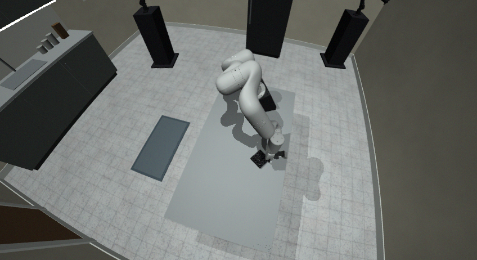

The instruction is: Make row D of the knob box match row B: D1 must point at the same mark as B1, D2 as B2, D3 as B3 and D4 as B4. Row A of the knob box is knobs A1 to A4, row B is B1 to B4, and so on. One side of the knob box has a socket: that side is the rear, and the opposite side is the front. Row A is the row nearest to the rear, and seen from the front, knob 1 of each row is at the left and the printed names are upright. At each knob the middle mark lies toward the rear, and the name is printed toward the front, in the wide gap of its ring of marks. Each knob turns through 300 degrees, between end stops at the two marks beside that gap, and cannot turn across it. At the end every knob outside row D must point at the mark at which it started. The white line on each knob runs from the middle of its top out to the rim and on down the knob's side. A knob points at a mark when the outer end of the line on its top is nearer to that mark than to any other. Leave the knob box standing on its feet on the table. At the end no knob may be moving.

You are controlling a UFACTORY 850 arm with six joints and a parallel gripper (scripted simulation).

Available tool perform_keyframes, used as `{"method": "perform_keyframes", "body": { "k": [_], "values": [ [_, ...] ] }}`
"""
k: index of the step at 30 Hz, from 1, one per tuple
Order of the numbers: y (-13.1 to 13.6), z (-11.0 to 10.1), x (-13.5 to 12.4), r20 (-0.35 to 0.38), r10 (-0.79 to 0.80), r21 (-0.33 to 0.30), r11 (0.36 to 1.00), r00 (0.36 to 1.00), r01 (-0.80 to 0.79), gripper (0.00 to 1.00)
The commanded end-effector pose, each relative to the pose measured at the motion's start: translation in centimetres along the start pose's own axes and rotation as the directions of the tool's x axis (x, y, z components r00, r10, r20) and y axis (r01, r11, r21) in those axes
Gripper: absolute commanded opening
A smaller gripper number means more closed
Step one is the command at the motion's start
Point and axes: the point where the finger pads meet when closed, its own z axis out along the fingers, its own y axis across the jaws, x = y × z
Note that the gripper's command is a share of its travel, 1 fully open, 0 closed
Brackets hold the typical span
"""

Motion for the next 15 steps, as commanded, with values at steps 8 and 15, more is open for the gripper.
{"method": "perform_keyframes", "body": {
  "k": [8, 15],
  "values": [
    [-0.41, -0.58, 0.47, -0.009, 0.385, -0.023, 0.923, 0.923, -0.385, 0.19],
    [-0.71, -0.89, 0.74, -0.014, 0.592, -0.020, 0.805, 0.806, -0.593, 0.19]
  ]
}}
